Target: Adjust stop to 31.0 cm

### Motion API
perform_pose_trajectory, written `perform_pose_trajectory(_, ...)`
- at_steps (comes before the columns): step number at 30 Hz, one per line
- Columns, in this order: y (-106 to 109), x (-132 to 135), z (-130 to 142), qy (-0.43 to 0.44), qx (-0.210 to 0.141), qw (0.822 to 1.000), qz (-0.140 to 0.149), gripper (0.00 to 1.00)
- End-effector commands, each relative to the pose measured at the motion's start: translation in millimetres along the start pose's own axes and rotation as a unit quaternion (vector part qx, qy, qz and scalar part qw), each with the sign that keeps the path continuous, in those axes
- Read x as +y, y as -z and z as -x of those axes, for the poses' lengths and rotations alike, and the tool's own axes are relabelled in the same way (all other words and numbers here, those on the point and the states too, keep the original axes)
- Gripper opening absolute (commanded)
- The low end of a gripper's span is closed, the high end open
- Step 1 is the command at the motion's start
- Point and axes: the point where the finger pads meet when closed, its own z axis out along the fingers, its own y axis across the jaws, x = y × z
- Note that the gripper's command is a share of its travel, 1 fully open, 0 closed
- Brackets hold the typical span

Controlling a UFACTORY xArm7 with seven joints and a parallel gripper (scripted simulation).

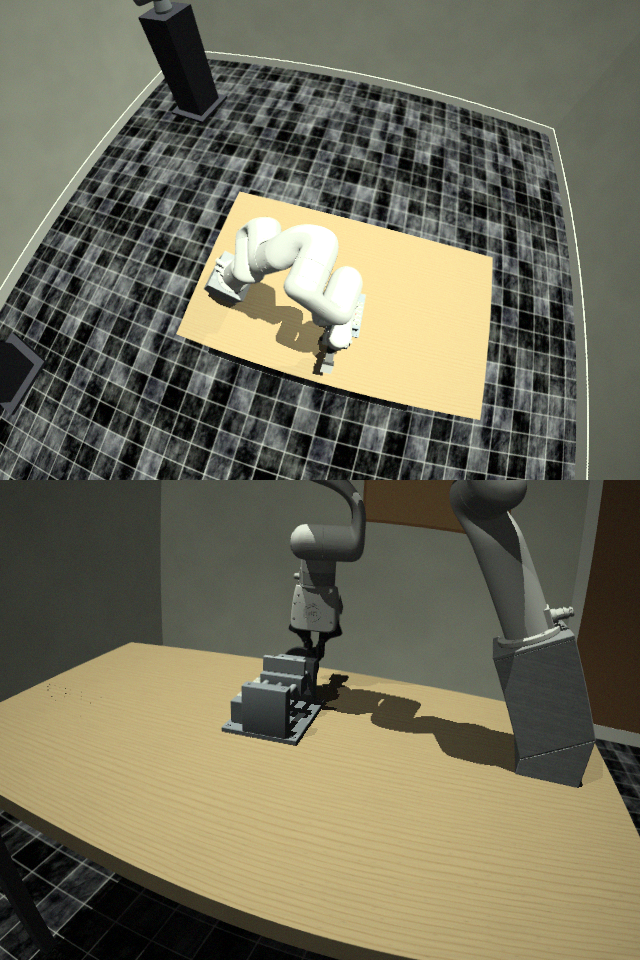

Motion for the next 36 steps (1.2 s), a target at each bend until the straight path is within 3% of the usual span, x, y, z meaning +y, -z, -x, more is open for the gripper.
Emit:
perform_pose_trajectory(1, -1, 1, -1, 0.000, 0.000, 1.000, -0.001, 0.06)
perform_pose_trajectory(36, -15, 9, -1, 0.000, 0.000, 1.000, -0.001, 0.06)
